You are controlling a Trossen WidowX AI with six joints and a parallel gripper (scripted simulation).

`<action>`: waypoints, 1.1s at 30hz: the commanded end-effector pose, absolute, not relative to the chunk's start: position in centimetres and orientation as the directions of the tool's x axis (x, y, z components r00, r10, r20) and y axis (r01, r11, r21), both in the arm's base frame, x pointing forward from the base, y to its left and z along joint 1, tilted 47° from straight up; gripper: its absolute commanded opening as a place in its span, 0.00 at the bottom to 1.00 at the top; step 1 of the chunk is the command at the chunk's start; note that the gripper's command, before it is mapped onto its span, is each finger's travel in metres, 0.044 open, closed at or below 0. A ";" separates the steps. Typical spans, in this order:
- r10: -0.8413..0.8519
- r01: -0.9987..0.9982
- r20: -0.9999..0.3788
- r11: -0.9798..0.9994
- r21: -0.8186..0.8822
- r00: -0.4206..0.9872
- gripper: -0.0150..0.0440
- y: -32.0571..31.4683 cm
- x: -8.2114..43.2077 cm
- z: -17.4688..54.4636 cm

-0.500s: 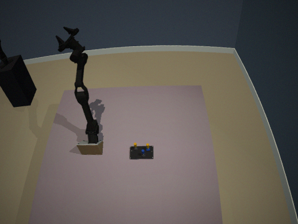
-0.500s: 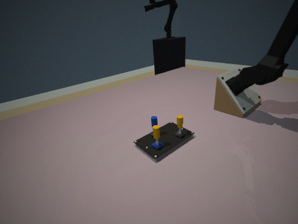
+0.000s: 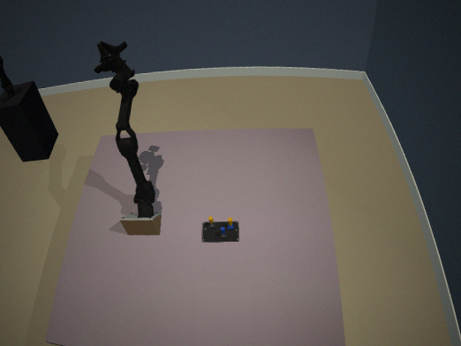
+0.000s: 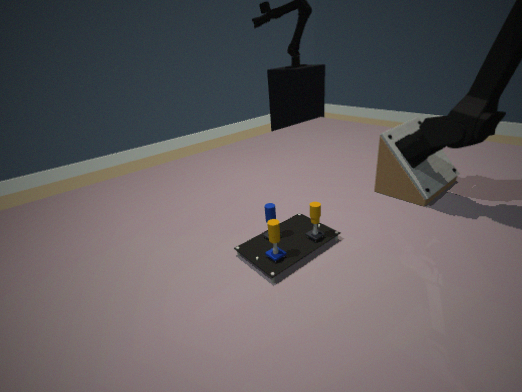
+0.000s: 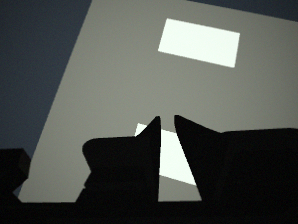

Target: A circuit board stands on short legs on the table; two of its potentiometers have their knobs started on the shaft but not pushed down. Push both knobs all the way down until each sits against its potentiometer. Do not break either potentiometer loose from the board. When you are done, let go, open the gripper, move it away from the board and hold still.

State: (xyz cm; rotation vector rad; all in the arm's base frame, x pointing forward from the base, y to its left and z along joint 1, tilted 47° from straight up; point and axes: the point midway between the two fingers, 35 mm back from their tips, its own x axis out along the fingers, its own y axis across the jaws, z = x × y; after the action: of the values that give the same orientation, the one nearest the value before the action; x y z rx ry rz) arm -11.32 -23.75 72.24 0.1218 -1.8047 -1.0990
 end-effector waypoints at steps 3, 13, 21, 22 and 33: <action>-0.450 0.366 0.734 0.659 0.657 -0.508 0.25 -20.8 -11.5 73.4; -0.312 0.376 0.826 0.776 0.507 -0.470 0.25 -15.2 -10.9 75.3; -0.197 0.429 0.888 0.818 0.382 -0.415 0.25 -10.5 -9.6 76.4; -0.183 0.442 0.896 0.819 0.366 -0.404 0.25 -9.9 -9.3 76.6; -0.043 0.454 0.937 0.867 0.207 -0.346 0.25 -4.3 -7.4 77.1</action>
State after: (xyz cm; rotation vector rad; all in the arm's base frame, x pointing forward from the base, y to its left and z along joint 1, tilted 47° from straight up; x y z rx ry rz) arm -8.25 -6.27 76.91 -0.2715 -1.8698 -0.5839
